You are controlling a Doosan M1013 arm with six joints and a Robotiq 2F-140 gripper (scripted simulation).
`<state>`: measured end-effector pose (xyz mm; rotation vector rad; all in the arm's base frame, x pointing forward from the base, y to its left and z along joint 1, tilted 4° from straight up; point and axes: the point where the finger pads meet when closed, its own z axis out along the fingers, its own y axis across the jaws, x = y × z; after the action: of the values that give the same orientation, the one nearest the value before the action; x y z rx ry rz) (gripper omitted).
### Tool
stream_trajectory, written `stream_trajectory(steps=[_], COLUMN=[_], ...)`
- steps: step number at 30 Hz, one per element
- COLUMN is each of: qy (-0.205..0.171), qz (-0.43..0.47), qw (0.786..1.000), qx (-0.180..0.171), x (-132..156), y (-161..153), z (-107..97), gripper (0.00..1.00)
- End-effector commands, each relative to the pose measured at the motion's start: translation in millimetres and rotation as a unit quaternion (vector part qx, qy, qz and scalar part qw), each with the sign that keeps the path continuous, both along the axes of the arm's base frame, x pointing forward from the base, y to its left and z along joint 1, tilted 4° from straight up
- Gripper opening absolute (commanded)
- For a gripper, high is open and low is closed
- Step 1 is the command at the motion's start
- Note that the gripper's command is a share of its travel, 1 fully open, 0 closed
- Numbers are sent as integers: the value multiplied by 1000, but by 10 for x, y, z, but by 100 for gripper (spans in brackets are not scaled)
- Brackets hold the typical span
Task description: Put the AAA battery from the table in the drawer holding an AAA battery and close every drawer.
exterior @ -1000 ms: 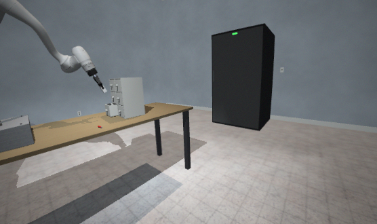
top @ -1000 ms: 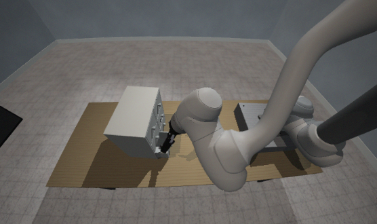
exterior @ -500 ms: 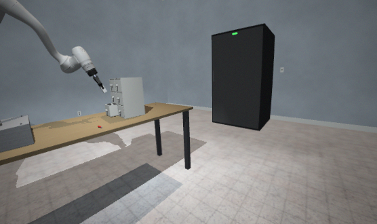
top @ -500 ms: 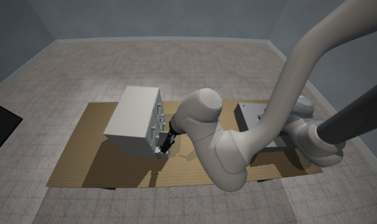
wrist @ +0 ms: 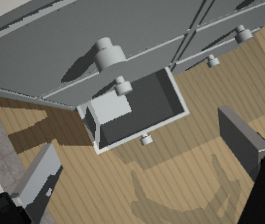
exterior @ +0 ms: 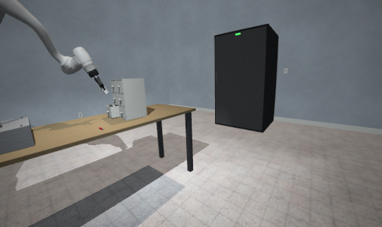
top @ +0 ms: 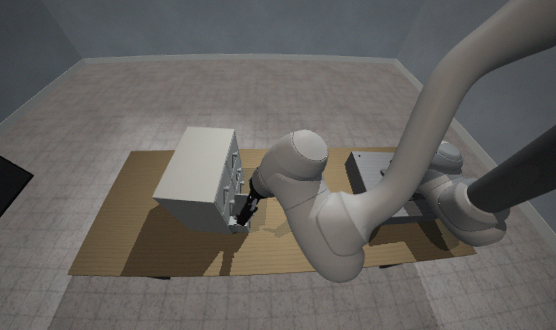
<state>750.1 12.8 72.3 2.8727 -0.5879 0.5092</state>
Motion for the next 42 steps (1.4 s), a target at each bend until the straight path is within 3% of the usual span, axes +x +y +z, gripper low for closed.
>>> stream_trajectory(steps=[1,31,37,42], qy=[0,1,12,48], qz=[0,0,5,21], qw=[1000,1000,1000,998], qx=[0,1,6,26], x=[0,-5,-53,-219], y=[0,1,12,51], z=[1,7,64,261], gripper=[100,100,100,100])
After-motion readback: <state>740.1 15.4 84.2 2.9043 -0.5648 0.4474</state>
